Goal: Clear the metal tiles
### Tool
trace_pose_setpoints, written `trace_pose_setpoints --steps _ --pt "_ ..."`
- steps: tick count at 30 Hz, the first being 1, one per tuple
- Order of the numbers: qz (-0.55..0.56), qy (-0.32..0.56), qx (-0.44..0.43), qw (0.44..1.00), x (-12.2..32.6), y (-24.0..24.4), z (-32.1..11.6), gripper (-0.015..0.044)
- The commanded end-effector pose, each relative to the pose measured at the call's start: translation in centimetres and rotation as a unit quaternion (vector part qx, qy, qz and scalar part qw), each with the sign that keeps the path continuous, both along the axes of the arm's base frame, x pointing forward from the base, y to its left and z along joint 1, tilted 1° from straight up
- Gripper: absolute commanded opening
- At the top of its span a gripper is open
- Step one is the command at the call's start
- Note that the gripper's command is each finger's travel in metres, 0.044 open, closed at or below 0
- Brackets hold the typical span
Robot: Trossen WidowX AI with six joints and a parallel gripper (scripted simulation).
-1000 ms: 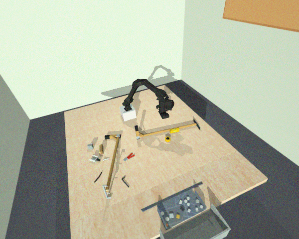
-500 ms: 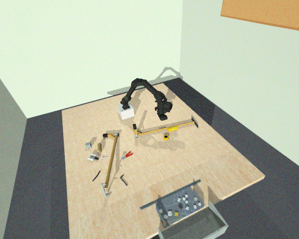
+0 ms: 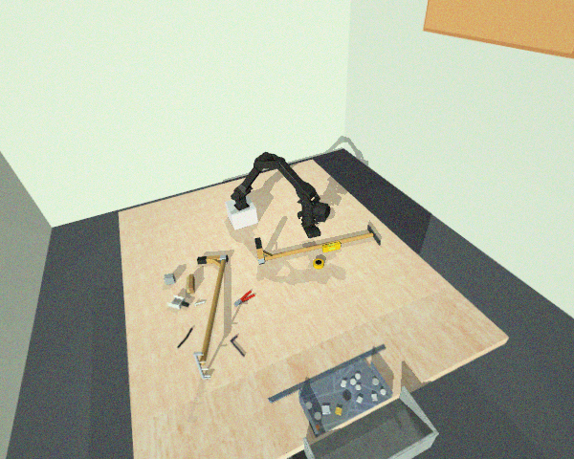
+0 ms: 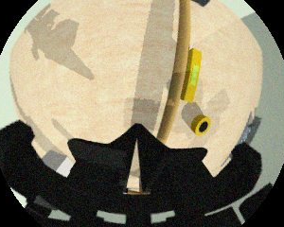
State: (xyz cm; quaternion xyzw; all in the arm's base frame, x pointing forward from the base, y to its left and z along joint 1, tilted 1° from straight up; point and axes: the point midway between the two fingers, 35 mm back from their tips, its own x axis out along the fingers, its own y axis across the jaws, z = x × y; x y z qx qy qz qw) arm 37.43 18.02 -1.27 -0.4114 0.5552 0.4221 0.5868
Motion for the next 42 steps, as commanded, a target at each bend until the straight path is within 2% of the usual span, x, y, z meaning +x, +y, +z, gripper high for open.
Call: trace_pose_setpoints --steps 1,11,42 --pt "-0.005 0.004 -0.002 1.0 -0.4 -0.1 -1.3 0.0" --pt "-0.01 0.004 -0.002 1.0 -0.7 -0.3 -3.7 0.0" --pt "-0.01 0.003 -0.003 1.0 2.1 -0.7 -3.5 0.0"
